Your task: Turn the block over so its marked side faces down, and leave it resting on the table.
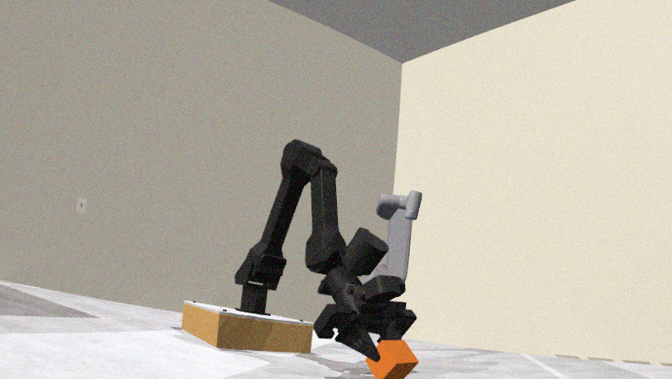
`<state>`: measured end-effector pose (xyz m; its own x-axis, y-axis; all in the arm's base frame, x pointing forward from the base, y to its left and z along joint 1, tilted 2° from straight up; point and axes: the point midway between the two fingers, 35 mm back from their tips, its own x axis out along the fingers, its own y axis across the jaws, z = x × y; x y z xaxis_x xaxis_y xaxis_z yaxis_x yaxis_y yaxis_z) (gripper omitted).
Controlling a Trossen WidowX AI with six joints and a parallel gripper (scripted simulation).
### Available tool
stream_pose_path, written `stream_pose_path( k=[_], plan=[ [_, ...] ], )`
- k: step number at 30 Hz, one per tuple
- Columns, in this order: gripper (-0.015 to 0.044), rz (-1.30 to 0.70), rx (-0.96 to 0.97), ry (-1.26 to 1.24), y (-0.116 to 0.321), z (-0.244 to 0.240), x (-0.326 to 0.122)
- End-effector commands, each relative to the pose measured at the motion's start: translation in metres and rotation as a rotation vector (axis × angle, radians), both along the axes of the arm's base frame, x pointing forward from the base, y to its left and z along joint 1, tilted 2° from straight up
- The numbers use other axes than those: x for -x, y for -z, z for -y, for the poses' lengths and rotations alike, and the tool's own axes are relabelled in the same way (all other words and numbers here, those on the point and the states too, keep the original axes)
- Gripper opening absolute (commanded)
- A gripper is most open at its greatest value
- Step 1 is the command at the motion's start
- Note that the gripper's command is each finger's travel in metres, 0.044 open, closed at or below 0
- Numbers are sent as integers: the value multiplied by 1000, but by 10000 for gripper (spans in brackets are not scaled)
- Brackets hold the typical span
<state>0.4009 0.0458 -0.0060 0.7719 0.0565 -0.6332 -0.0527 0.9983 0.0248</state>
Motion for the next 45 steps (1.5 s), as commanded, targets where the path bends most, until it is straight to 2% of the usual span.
stream_pose_path(
  k=[1, 9, 28, 45],
  plan=[
    [0, 48, -2, 8, 6, 1, 6],
    [0, 159, -10, 12, 3, 2, 16],
    [0, 190, -12, 13, 0, 2, 16],
    [440, 190, -12, 13, 0, 2, 16]
  ],
)
